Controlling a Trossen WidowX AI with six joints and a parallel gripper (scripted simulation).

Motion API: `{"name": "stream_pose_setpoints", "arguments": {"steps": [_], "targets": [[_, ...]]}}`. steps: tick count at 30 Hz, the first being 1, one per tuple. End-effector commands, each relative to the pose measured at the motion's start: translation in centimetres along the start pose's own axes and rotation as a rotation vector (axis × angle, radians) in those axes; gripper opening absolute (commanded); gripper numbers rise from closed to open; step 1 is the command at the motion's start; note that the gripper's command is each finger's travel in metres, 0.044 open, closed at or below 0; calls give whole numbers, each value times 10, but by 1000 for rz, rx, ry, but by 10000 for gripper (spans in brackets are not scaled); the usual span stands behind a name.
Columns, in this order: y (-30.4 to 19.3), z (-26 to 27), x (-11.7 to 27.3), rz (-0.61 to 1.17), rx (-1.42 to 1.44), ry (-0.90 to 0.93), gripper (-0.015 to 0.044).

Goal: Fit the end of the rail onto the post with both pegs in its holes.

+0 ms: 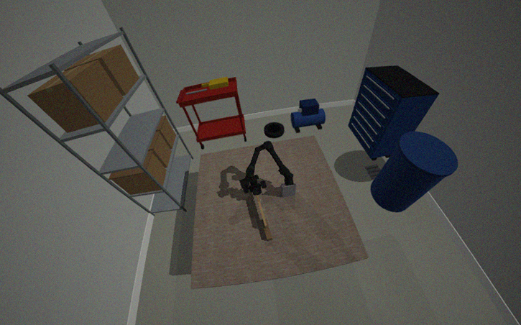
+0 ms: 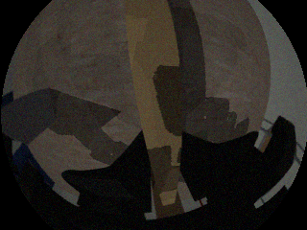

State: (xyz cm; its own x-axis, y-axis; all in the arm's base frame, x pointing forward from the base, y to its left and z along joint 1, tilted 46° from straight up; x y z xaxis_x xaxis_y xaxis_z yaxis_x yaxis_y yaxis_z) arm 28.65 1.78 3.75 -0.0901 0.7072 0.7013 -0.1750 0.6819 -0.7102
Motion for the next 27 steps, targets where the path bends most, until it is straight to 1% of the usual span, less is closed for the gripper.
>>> {"name": "stream_pose_setpoints", "arguments": {"steps": [1, 27], "targets": [[-2, 0, 1, 0, 0, -4, 0], [-10, 0, 2, 0, 0, -4, 0]]}}
Point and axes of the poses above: the point midway between the two fingers, 35 mm back from their tips, its own x axis back along the fingers, its own z axis across the jaws, y = z × x, the point moved 6 cm from there along x, back along the fingers
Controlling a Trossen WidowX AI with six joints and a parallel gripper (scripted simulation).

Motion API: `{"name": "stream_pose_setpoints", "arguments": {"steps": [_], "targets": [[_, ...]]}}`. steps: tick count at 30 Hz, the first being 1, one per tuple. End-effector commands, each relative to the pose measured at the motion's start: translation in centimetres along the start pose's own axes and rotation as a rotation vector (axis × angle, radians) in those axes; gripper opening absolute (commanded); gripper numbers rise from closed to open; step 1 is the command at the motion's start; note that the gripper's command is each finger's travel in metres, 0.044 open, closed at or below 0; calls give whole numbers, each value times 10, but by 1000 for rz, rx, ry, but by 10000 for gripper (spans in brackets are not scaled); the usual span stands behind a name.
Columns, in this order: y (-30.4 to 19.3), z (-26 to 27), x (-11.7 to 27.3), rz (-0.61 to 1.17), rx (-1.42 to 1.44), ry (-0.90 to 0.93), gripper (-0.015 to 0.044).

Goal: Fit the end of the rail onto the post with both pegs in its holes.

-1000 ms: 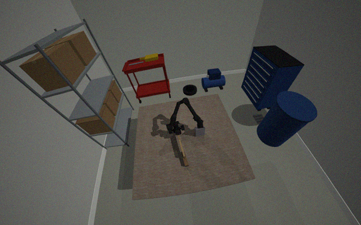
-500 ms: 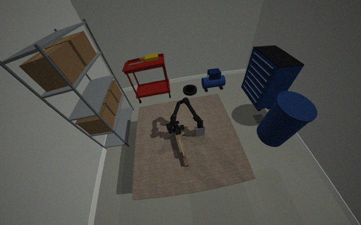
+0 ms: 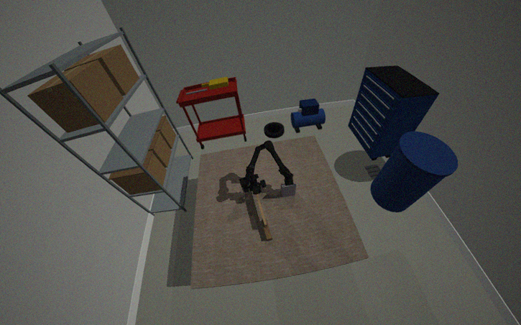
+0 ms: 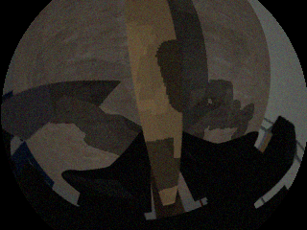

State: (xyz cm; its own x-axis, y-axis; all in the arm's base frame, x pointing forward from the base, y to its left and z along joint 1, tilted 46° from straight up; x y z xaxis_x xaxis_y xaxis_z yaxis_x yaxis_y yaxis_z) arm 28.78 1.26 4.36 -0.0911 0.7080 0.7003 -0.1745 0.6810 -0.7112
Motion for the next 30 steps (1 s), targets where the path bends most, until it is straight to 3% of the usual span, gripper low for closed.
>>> {"name": "stream_pose_setpoints", "arguments": {"steps": [1, 30], "targets": [[-2, 0, 1, -1, 1, -3, 0], [-11, 0, 1, -1, 1, -3, 0]]}}
Point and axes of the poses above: the point midway between the two fingers, 35 mm back from their tips, its own x axis back along the fingers, its own z axis across the jaws, y = z × x, the point moved 6 cm from there along x, back along the fingers
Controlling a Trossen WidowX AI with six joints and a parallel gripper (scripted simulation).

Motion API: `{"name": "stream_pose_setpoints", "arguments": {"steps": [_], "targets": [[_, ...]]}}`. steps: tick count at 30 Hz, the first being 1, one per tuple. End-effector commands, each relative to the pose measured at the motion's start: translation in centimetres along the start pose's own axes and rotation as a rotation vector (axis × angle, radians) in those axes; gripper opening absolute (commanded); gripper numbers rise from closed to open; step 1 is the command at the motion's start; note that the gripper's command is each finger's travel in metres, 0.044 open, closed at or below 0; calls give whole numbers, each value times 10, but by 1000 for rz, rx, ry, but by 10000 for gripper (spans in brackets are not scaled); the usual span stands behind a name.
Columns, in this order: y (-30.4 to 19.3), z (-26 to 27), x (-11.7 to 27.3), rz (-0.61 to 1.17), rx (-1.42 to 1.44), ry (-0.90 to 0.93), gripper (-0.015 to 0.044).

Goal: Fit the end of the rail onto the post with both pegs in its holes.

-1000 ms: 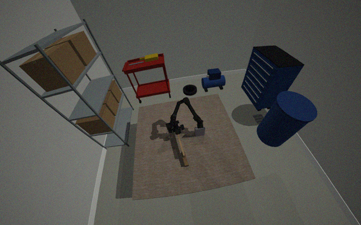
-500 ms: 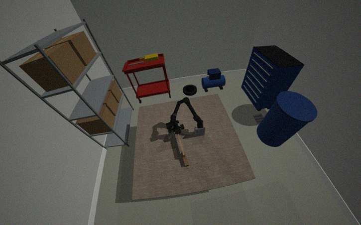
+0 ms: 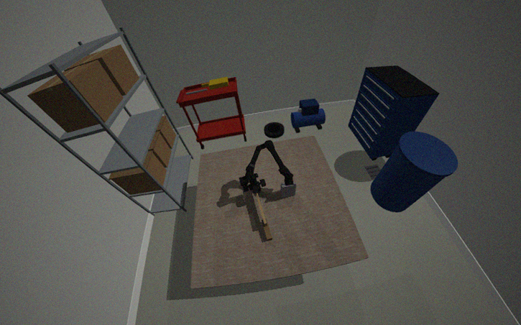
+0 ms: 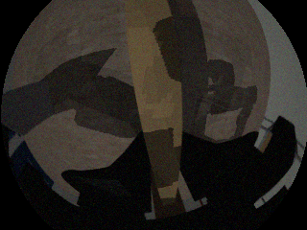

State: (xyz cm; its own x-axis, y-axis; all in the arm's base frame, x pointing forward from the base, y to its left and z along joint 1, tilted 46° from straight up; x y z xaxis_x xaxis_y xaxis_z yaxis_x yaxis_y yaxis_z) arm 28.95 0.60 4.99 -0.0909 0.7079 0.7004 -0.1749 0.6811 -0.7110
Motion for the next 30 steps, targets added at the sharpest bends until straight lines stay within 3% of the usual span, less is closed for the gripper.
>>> {"name": "stream_pose_setpoints", "arguments": {"steps": [1, 30], "targets": [[-2, 0, 1, -1, 0, -4, 0], [-11, 0, 1, 0, 0, -3, 0]]}}
Point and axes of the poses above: the point midway between the two fingers, 35 mm back from their tips, its own x axis back along the fingers, its own z axis across the jaws, y = z × x, the point moved 6 cm from there along x, back along the fingers
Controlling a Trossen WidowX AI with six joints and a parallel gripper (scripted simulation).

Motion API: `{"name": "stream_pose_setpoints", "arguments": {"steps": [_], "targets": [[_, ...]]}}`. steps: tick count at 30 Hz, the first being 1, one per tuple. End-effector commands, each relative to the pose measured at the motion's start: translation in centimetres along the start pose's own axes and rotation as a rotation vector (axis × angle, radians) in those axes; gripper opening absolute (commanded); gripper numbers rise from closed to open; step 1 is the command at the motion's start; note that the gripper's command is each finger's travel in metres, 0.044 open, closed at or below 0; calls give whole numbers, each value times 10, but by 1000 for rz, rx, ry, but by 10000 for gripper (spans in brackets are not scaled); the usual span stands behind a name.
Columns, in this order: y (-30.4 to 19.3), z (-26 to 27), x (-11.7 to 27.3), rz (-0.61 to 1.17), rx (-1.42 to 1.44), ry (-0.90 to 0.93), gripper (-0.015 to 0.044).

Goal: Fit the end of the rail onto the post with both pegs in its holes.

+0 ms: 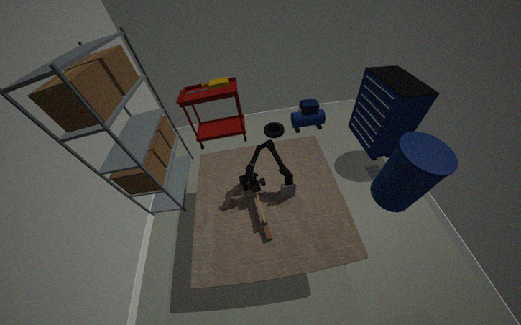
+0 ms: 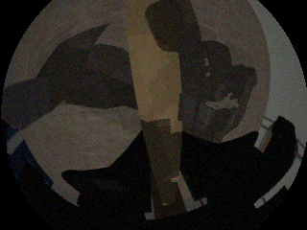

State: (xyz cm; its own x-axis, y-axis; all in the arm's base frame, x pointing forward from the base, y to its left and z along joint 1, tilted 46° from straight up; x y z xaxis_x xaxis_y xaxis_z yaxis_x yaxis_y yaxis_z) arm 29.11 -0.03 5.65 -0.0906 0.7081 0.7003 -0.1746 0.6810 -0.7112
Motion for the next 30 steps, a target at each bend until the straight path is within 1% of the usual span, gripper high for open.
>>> {"name": "stream_pose_setpoints", "arguments": {"steps": [1, 30], "targets": [[-2, 0, 1, 0, 0, -4, 0], [-11, 0, 1, 0, 0, -4, 0]]}}
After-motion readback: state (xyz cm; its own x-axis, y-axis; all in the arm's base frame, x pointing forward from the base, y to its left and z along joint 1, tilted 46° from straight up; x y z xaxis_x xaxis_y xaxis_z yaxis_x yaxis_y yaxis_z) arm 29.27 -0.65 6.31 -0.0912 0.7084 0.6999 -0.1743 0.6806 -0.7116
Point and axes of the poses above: the point midway between the two fingers, 35 mm back from their tips, its own x axis back along the fingers, its own z axis across the jaws, y = z × x, the point moved 6 cm from there along x, back along the fingers
